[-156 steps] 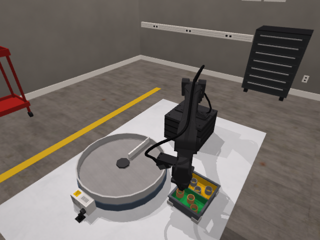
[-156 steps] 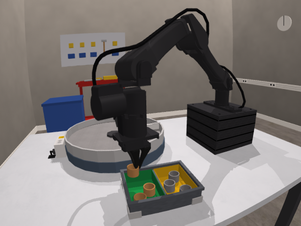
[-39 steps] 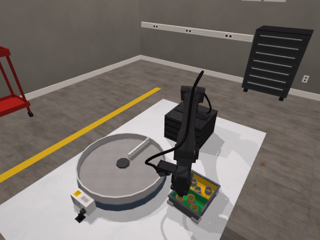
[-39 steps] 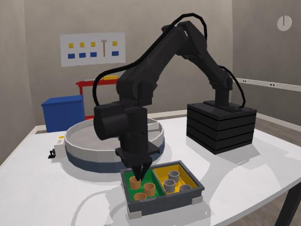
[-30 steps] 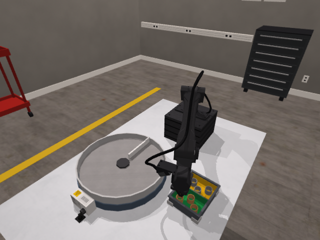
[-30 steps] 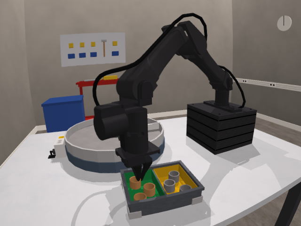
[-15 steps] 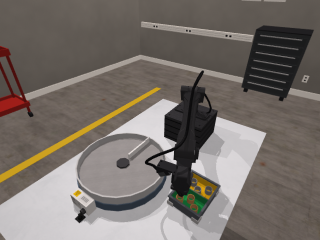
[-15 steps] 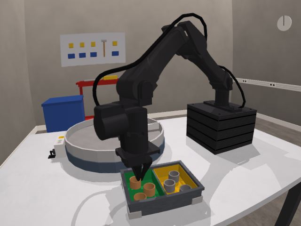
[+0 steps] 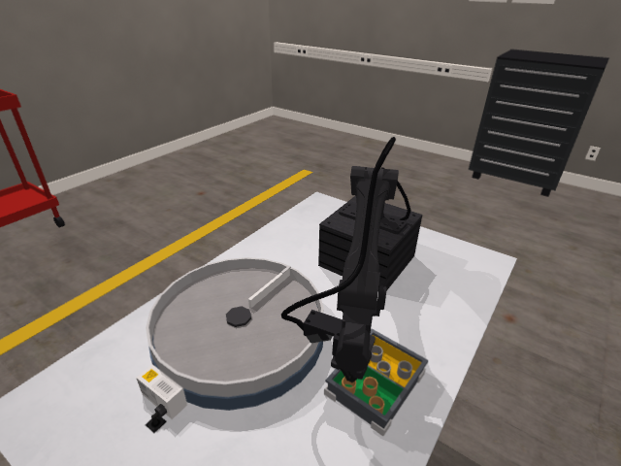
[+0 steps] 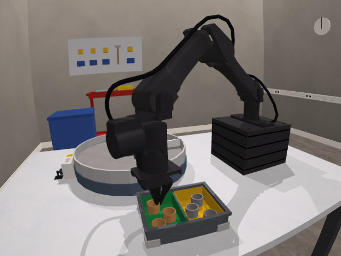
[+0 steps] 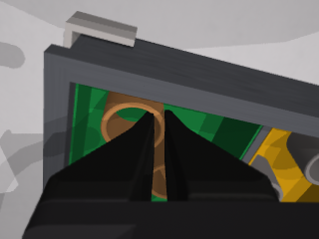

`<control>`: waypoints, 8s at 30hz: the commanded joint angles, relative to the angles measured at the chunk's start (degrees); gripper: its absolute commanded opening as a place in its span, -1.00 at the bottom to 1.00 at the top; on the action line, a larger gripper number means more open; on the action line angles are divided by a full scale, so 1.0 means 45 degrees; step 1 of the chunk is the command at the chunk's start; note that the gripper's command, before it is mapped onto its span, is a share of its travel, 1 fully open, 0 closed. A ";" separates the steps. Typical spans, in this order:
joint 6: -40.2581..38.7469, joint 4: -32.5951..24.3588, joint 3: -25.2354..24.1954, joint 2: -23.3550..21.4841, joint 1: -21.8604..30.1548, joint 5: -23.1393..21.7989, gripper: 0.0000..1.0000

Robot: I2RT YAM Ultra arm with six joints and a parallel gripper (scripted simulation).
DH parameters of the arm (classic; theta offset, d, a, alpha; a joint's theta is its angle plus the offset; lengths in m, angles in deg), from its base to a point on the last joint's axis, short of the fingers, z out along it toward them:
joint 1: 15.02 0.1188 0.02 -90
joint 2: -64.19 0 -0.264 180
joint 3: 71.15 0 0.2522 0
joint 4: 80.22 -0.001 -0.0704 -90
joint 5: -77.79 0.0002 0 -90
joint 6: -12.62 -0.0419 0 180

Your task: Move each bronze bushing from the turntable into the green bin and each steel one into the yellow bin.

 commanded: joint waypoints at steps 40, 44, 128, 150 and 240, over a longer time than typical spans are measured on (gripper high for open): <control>-0.0084 -0.0288 0.0783 0.0203 0.0103 0.0056 -1.00; -0.0084 -0.0288 0.0783 0.0203 0.0103 0.0056 -1.00; -0.0081 0.0020 0.0096 -0.0313 0.0102 0.0055 -1.00; -0.0081 0.0020 0.0096 -0.0313 0.0102 0.0055 -1.00; -0.0079 -0.0212 0.0448 -0.0406 0.0103 0.0053 -0.75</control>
